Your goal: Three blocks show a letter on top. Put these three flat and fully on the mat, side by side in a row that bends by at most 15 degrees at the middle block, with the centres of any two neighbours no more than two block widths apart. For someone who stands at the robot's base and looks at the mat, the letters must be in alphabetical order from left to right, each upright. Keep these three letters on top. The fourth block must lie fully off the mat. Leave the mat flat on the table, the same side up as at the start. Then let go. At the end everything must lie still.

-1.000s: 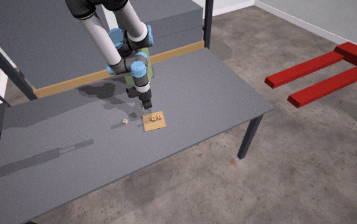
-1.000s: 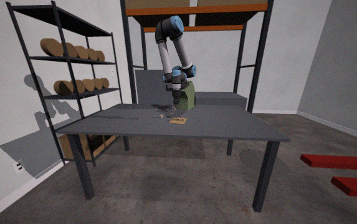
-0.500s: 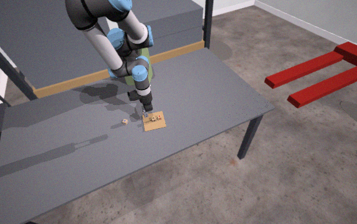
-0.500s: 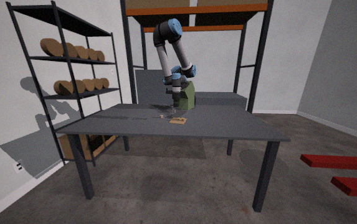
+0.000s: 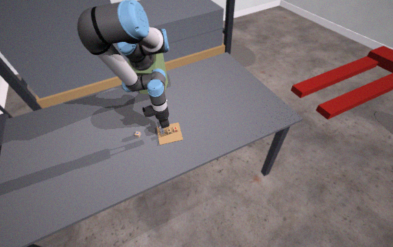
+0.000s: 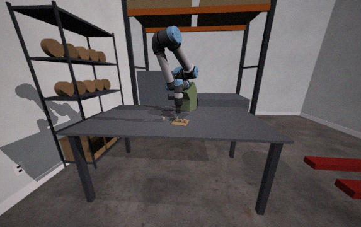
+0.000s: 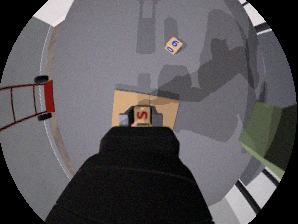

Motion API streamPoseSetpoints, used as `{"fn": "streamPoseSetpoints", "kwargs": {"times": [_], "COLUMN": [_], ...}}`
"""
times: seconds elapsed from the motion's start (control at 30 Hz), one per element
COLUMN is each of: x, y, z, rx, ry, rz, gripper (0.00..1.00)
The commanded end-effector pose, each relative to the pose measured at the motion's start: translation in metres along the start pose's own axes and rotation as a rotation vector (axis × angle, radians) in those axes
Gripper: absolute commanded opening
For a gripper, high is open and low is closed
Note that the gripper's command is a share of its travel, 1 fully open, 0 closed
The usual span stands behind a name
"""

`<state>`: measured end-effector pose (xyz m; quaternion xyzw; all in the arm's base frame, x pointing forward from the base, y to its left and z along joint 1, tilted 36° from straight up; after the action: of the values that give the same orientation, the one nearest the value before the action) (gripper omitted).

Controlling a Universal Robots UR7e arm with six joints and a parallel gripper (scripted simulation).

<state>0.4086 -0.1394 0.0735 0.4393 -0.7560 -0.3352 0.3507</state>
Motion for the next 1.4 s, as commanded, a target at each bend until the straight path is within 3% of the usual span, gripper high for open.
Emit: {"fn": "streamPoseSetpoints", "kwargs": {"times": [0.0,0.37,1.37], "x": [0.001,0.001,0.000], "y": [-0.012,-0.028,-0.028], "z": [-0.003,-0.003,-0.002], "rx": [0.011,0.011,0.009], "ry": [-0.001,-0.001,-0.001], "rz": [0.002,0.003,0.002], "gripper": [0.49,0.49,0.49]}}
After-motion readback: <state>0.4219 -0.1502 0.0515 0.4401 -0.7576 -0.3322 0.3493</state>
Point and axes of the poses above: the point where the finger pads meet when closed, its own y axis back along the fingers, its own z axis across the jaws, x = y × z, the point moved 6 cm from there along y, back along the fingers, and after that the axes turned 7 degrees about -y, right-handed, at the moved point
